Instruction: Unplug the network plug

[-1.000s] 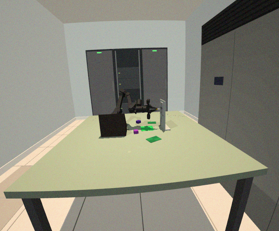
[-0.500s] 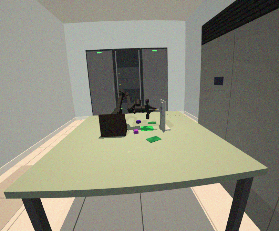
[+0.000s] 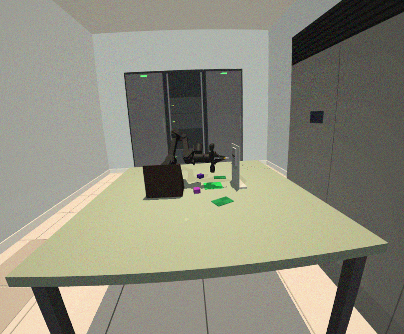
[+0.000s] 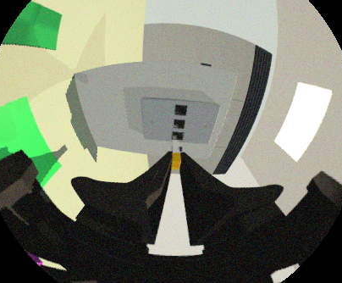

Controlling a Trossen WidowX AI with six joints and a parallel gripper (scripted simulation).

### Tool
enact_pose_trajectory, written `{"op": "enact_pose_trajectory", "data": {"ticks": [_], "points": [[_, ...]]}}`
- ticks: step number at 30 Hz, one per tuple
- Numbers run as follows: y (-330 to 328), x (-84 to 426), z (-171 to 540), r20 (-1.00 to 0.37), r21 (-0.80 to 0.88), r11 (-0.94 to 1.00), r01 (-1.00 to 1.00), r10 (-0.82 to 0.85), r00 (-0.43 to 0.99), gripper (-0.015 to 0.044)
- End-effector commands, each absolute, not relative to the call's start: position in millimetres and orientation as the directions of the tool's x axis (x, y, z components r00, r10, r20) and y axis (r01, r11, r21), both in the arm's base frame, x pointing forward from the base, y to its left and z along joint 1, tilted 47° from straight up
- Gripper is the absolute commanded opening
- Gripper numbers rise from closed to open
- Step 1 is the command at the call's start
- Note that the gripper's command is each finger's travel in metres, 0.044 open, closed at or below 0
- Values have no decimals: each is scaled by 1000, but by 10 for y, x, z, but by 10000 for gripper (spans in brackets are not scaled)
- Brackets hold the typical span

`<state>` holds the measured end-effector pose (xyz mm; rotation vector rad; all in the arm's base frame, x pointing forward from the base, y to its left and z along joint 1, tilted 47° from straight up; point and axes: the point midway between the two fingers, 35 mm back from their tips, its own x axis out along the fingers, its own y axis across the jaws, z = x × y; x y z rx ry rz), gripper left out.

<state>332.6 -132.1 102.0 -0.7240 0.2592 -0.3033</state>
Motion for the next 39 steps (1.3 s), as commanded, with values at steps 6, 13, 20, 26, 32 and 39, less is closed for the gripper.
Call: {"op": "enact_pose_trajectory", "data": {"ticks": [6,13,20,26,32,39], "points": [[-1311,3261,1017,-124,-683,708,181,-356,926,0],[-1308,3218,1009,-124,-683,708,181,-356,926,0],[-1304,3175,1001,-124,-683,708,180,-356,926,0],[-1342,3175,1031,-127,-680,710,182,-358,925,0],[-1416,3131,1118,-127,-681,710,181,-358,925,0],[-1496,3067,1220,-127,-682,709,180,-357,925,0]]}}
